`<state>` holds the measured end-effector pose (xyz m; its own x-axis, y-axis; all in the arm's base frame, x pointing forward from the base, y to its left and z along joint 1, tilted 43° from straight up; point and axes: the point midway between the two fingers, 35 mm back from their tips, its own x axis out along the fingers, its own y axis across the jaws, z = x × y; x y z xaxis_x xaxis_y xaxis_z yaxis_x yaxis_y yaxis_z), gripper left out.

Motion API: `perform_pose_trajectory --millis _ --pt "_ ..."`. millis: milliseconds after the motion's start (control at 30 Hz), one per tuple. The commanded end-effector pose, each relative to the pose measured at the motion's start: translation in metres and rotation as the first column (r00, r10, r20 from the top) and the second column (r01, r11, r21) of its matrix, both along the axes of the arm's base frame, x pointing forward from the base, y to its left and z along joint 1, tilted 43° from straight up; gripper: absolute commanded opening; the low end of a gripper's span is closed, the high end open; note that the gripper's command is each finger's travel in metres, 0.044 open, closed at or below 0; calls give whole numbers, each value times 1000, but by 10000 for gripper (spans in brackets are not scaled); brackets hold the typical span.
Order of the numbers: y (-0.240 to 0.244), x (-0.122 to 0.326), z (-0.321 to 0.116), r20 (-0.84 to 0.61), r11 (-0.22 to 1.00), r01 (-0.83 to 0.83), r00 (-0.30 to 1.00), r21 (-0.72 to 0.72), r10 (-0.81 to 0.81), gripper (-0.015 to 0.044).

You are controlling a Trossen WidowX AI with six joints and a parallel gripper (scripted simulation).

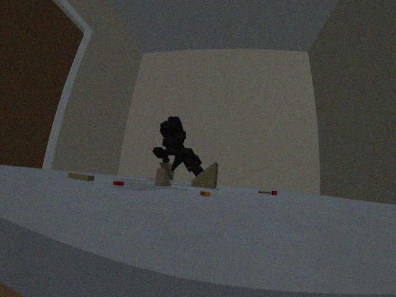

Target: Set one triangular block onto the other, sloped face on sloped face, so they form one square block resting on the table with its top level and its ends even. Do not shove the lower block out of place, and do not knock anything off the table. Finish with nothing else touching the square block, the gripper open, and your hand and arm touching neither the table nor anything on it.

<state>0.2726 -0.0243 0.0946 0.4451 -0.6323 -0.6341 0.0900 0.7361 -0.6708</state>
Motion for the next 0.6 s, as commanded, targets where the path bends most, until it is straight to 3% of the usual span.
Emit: perform_pose_trajectory --millis 0,567 --pt "0 -1 -1 -5 1000 -2 1000 -5 2 0" --pt "-6 4 -7 -5 1000 -1 1000 -4 1 0"
